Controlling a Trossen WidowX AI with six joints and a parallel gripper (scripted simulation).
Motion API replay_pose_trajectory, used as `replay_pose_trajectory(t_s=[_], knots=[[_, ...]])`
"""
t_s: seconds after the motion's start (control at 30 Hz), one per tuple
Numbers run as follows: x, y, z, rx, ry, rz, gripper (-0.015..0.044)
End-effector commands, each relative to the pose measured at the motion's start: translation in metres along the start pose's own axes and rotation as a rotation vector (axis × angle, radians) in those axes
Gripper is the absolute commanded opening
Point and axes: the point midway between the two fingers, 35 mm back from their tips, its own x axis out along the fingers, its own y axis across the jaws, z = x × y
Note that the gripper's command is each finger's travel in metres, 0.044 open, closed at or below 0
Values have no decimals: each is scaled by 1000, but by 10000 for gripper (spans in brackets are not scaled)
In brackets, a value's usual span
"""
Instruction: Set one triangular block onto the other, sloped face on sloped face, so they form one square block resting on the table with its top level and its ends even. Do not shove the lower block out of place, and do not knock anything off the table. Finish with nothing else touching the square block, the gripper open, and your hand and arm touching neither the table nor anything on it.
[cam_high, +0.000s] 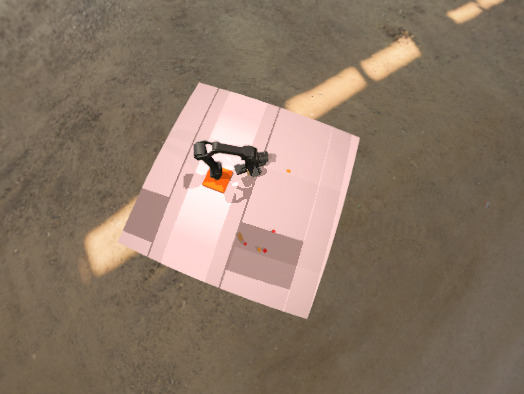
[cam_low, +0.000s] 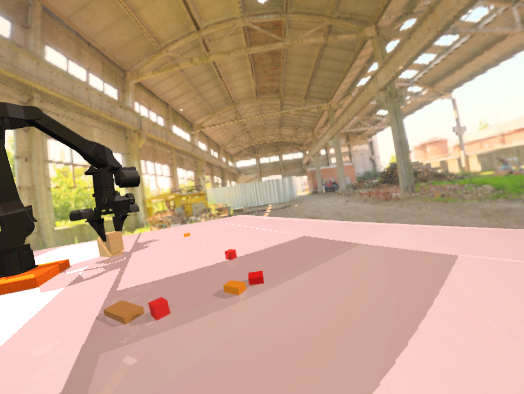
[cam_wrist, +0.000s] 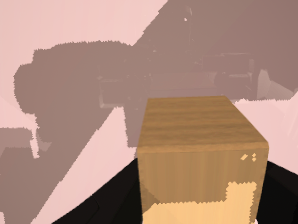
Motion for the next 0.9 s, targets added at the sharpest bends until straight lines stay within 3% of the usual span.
replay_pose_trajectory(t_s=[0.0,0.87], knots=[[3,0,0,4,-5,-2,0],[9,-1,-3,5,-5,-1,0]])
